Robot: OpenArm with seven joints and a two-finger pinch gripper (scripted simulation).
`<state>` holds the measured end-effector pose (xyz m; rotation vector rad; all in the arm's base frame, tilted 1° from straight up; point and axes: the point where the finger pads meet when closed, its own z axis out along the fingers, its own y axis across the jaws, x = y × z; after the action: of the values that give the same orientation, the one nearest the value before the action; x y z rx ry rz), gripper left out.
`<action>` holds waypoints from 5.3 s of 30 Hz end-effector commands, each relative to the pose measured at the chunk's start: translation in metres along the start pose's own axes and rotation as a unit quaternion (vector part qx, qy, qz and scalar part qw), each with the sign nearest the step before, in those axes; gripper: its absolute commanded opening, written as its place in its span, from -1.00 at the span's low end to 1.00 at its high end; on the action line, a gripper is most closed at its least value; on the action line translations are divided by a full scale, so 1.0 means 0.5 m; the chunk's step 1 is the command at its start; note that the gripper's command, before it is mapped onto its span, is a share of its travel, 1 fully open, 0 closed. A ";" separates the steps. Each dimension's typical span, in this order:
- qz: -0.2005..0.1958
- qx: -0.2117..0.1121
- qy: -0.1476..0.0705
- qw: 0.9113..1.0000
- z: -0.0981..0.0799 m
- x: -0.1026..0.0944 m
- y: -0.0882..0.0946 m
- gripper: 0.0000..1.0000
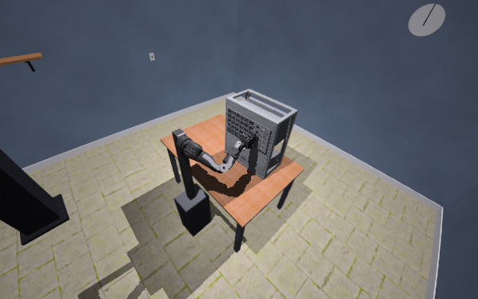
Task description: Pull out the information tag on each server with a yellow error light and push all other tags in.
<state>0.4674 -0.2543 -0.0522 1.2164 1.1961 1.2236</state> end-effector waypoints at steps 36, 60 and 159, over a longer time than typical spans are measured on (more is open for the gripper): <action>-0.001 0.000 0.001 1.000 0.015 0.003 -0.001 -0.80; -0.001 0.000 0.002 1.000 0.015 0.003 -0.001 -1.00; -0.001 -0.002 0.002 1.000 -0.090 0.001 0.003 -1.00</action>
<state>0.4246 -0.2540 -0.0545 1.2185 1.2017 1.2226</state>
